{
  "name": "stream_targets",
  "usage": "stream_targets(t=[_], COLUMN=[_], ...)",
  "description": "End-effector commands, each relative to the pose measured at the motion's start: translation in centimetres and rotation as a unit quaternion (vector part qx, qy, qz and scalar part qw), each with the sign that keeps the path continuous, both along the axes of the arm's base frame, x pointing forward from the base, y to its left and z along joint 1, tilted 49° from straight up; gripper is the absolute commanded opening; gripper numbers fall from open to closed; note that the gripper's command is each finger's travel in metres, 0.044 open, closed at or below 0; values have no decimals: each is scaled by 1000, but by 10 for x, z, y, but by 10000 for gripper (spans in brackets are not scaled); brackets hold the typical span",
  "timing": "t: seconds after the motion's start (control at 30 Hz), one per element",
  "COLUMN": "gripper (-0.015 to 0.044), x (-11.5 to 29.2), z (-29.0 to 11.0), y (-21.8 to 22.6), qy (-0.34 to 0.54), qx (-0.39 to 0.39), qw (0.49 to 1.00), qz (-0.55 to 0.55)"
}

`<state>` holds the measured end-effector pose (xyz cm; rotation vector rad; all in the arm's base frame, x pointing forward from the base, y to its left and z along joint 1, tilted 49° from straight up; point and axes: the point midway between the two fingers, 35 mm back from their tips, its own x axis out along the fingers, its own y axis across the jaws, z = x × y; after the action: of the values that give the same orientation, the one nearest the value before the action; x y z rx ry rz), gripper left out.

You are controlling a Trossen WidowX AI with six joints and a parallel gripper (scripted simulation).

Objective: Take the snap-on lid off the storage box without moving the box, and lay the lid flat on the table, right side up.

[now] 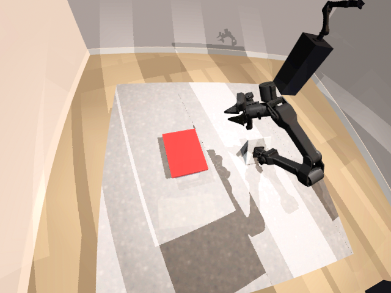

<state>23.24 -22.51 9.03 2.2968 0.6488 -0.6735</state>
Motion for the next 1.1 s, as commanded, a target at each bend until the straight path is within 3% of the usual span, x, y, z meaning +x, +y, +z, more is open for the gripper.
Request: stream_targets(t=[0.0,0.1,0.5,0.73,1.07], gripper=[235,235,235,235,235], x=[34,48,49,45,46], z=[-19,-29,-31,-71,-72], y=[52,85,88,133,135], qy=[-76,-123,-126,-126,-126], qx=[28,45,46,47,47], qw=[990,976,975,975,975], qz=[116,175,178,179,179])
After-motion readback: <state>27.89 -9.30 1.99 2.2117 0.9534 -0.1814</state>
